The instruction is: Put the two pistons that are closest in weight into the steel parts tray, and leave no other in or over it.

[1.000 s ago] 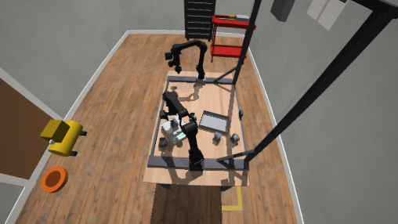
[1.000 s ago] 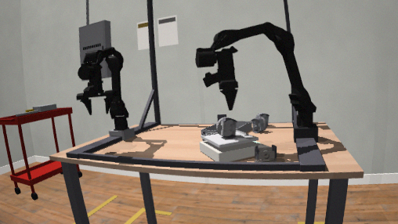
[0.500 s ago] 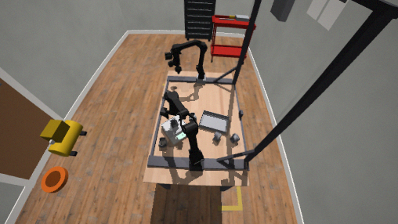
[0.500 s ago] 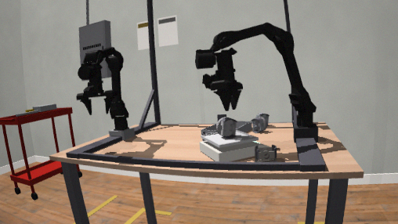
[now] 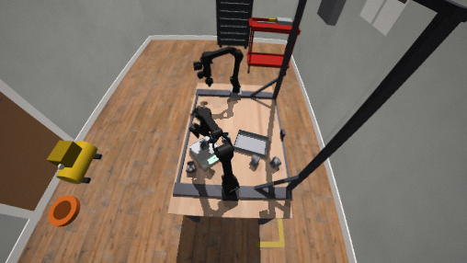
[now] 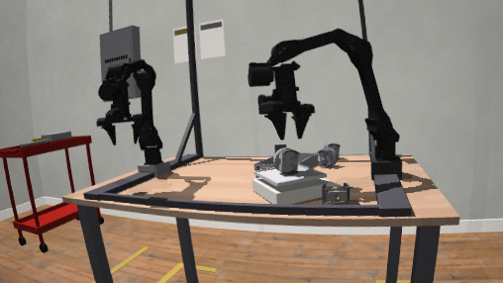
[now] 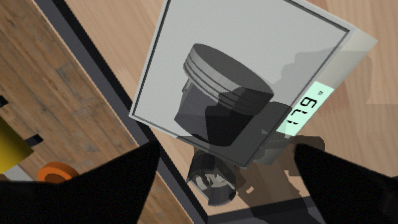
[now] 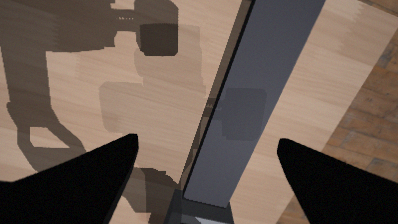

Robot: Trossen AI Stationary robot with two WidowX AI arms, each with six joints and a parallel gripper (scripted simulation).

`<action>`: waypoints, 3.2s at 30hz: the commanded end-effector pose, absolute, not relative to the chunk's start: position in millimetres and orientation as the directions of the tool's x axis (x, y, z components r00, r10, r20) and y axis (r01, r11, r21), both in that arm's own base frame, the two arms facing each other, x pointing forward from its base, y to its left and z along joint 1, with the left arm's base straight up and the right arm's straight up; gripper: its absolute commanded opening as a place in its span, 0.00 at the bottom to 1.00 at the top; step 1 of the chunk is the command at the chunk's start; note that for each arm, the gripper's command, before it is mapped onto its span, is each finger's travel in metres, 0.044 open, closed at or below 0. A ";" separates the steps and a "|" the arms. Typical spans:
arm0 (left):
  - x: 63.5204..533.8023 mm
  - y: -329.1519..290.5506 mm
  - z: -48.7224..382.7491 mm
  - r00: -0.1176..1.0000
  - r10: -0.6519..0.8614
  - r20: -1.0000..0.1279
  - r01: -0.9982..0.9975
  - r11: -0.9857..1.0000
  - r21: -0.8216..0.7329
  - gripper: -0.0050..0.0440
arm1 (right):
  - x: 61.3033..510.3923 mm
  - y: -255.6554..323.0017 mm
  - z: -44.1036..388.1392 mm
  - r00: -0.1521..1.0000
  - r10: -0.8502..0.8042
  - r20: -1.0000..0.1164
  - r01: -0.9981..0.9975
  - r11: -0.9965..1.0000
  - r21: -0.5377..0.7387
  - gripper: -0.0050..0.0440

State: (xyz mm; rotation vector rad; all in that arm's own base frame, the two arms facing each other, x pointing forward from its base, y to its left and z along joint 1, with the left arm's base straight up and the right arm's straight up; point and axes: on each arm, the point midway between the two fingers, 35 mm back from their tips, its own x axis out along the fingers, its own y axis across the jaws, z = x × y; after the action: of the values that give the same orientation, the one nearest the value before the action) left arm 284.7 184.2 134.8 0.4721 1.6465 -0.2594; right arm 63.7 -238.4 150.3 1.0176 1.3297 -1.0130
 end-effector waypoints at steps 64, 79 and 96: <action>285.2 199.1 78.3 -0.006 0.243 -0.970 0.827 0.547 0.132 0.87 | 64.8 -243.1 158.5 0.006 -0.023 -1.000 0.966 0.258 0.000 0.92; 288.5 203.0 74.1 0.013 0.256 -0.967 0.823 0.547 0.156 0.43 | 64.8 -243.1 158.5 0.006 -0.023 -1.000 0.966 0.258 0.000 0.92; 288.5 203.0 74.1 0.013 0.256 -0.967 0.823 0.547 0.156 0.43 | 64.8 -243.1 158.5 0.006 -0.023 -1.000 0.966 0.258 0.000 0.92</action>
State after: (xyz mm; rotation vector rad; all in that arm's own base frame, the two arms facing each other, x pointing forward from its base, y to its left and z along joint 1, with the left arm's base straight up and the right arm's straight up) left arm 284.3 200.4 65.3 0.9392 1.5570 -0.5959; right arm 63.7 -238.4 150.3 1.0176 1.3297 -1.0130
